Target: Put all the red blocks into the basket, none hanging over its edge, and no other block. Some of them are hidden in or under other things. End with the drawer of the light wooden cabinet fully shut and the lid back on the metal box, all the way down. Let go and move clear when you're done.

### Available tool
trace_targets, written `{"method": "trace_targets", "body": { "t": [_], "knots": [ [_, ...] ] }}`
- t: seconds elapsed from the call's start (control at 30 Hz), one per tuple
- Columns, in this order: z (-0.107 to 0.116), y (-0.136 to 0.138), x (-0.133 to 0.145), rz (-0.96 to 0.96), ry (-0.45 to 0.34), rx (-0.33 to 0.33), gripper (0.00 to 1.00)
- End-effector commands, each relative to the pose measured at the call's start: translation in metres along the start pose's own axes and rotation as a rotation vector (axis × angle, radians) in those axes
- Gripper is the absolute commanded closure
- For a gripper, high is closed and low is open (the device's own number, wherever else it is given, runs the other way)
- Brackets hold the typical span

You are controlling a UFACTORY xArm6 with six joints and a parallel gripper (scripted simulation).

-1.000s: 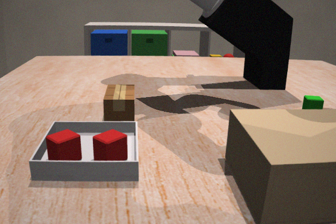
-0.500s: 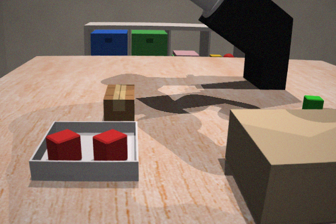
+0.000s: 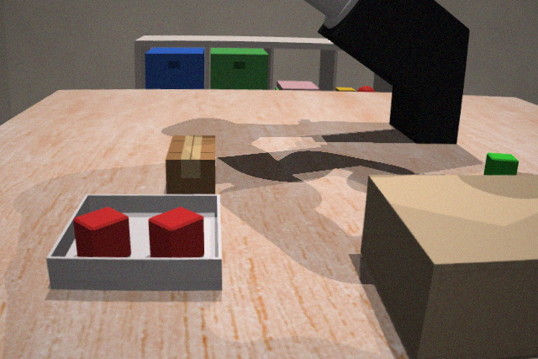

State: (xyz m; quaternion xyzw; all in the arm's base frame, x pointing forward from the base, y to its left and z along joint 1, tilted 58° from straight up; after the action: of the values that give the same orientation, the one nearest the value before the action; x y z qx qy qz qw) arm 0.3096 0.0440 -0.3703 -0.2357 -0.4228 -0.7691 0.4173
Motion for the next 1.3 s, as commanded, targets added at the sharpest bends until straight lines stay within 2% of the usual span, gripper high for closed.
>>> {"method": "trace_targets", "body": {
  "t": [0.0,0.33,0.4,0.87,1.27],
  "knots": [
    [0.017,0.001,-0.001,-0.002,0.004,0.001,1.00],
    [0.057,0.001,-0.001,-0.002,0.004,0.001,1.00],
    [0.057,0.001,-0.001,-0.002,0.004,0.001,1.00],
    [0.115,0.001,-0.001,-0.002,0.004,0.001,1.00],
    [0.135,0.001,-0.001,-0.002,0.004,0.001,1.00]
  ]
}}
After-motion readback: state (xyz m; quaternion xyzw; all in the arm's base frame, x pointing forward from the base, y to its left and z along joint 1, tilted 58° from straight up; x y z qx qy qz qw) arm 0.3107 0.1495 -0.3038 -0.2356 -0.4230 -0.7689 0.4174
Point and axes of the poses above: the point where the finger pads meet when closed, its own z axis back along the fingers, its own y axis across the jaws, x = y × z, the point moved 3 cm from there along z, back along the fingers, and after that the axes turned 10 degrees about z, right-handed, at the moved point
